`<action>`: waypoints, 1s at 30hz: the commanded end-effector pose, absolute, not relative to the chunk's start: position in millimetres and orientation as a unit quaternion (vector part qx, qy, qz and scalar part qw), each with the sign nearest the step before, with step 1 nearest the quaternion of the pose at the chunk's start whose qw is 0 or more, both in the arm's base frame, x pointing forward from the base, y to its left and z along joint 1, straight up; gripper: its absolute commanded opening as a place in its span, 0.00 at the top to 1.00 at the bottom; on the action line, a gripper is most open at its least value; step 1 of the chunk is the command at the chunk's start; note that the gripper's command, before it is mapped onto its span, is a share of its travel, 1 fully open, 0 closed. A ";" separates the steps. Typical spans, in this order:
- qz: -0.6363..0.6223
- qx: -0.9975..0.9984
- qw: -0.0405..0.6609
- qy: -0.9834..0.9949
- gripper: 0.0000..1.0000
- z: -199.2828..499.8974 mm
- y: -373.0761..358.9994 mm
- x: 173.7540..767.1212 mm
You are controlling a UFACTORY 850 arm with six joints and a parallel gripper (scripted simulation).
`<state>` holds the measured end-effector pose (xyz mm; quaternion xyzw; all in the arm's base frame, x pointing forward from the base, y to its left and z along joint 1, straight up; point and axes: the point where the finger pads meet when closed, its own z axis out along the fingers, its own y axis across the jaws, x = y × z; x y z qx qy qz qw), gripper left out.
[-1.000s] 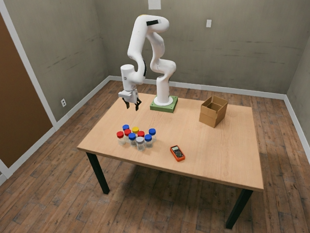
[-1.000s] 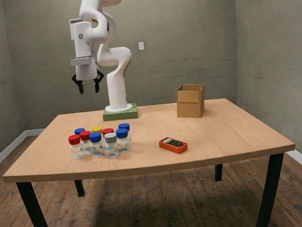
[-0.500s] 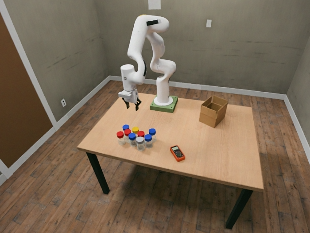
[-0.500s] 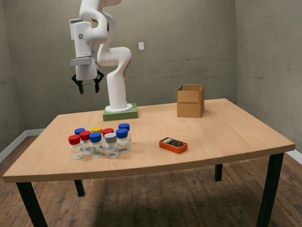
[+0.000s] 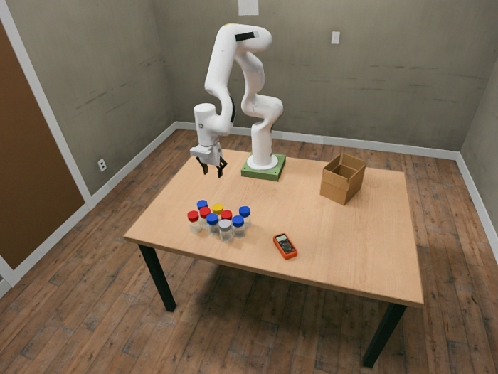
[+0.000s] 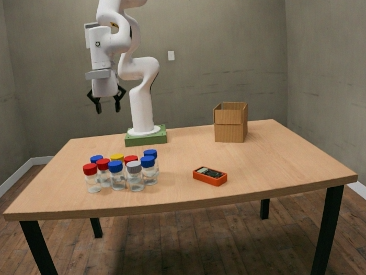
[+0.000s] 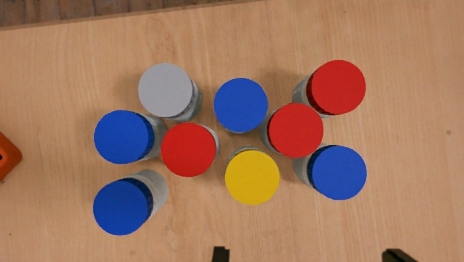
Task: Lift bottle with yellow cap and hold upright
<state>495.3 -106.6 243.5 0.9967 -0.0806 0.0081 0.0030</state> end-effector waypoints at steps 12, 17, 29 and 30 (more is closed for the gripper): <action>0.009 0.997 0.003 -0.081 0.21 244.6 -106.8 496.2; 0.009 0.996 0.003 -0.087 0.21 243.9 -105.8 495.8; 0.007 0.992 0.002 -0.130 0.21 239.0 -98.5 493.2; 0.006 0.990 0.002 -0.141 0.21 237.7 -96.5 492.5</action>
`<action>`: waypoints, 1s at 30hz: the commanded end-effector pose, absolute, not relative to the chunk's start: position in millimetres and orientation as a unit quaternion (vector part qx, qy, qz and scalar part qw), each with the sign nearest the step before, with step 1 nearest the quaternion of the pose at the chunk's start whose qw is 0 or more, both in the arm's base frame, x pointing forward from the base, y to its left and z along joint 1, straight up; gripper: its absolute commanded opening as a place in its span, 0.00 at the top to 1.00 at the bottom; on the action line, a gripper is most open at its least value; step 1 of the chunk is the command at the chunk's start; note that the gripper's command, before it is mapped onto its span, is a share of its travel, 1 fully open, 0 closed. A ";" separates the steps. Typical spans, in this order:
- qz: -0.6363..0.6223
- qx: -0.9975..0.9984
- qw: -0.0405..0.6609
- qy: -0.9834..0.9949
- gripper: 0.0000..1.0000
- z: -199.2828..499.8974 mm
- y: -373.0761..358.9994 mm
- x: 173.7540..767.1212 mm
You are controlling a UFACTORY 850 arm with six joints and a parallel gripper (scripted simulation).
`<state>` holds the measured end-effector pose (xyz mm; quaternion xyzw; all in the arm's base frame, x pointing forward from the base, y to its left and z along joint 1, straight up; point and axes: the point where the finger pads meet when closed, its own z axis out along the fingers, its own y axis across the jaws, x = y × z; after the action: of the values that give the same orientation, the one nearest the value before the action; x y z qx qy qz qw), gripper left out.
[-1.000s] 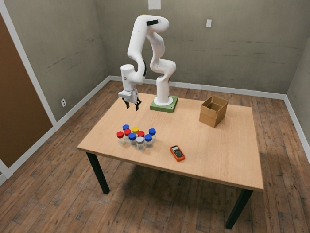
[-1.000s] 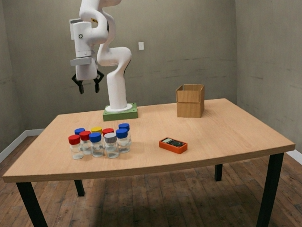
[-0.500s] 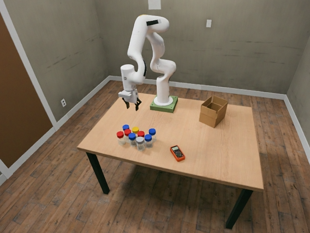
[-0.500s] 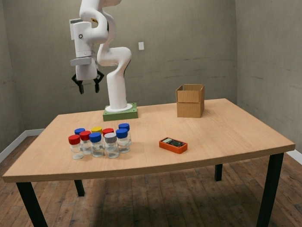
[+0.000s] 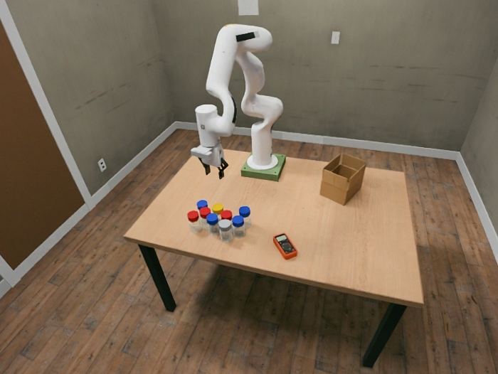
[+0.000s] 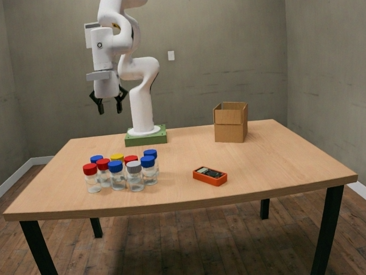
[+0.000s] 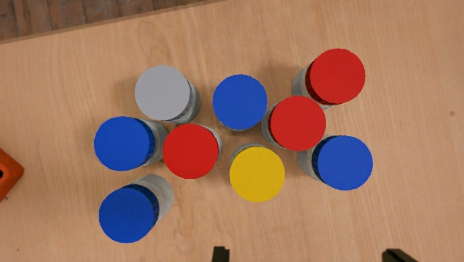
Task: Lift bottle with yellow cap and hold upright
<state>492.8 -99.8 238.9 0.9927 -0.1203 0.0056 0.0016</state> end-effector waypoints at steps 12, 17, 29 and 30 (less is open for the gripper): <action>0.002 0.978 0.001 -0.210 0.21 229.9 -85.0 487.9; 0.001 0.971 0.001 -0.238 0.21 226.7 -80.3 485.9; -0.001 0.962 0.001 -0.274 0.21 222.7 -74.4 483.2; -0.001 0.961 0.001 -0.275 0.21 222.6 -74.2 483.1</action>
<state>482.6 -75.1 222.3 0.9632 -0.2686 -0.0020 0.0003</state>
